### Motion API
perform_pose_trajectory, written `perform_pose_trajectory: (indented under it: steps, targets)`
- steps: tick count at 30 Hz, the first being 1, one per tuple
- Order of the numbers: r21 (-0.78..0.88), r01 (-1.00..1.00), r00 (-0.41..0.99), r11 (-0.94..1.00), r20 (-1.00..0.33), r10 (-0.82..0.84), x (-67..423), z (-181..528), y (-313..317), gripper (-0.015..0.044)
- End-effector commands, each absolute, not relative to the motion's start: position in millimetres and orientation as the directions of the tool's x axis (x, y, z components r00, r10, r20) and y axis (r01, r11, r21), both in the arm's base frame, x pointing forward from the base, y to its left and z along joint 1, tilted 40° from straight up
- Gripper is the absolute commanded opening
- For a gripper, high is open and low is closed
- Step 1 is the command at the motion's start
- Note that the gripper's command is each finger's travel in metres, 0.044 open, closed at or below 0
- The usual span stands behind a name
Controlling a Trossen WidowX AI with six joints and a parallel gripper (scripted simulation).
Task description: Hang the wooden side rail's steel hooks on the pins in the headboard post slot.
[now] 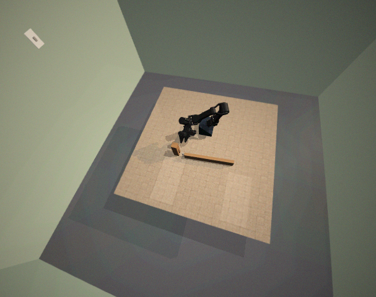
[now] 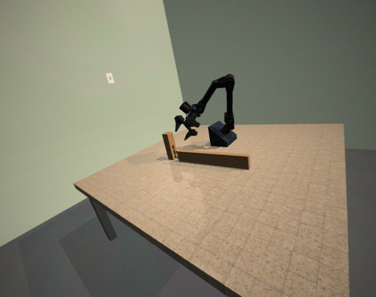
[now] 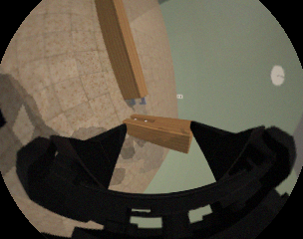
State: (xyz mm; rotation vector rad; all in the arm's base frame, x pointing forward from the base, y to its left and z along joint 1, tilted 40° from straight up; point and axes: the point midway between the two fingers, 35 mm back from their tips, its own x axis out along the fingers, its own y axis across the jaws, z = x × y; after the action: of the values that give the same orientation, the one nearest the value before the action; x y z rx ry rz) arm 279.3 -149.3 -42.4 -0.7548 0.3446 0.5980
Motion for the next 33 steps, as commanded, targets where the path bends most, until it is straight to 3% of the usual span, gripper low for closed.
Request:
perform_pose_trajectory:
  steps: [1,22,28,33]
  targets:
    - [-0.480,-0.582,0.805,0.657,-0.453,0.382,256,-55,-148,0.0440]
    - [-0.473,-0.582,0.804,0.662,-0.456,0.381,256,-56,-148,0.0440]
    - [-0.244,-0.561,0.746,0.791,-0.563,0.355,262,-59,-145,0.0440]
    - [-0.002,-0.423,0.668,0.906,-0.676,0.311,271,-60,-139,0.0440]
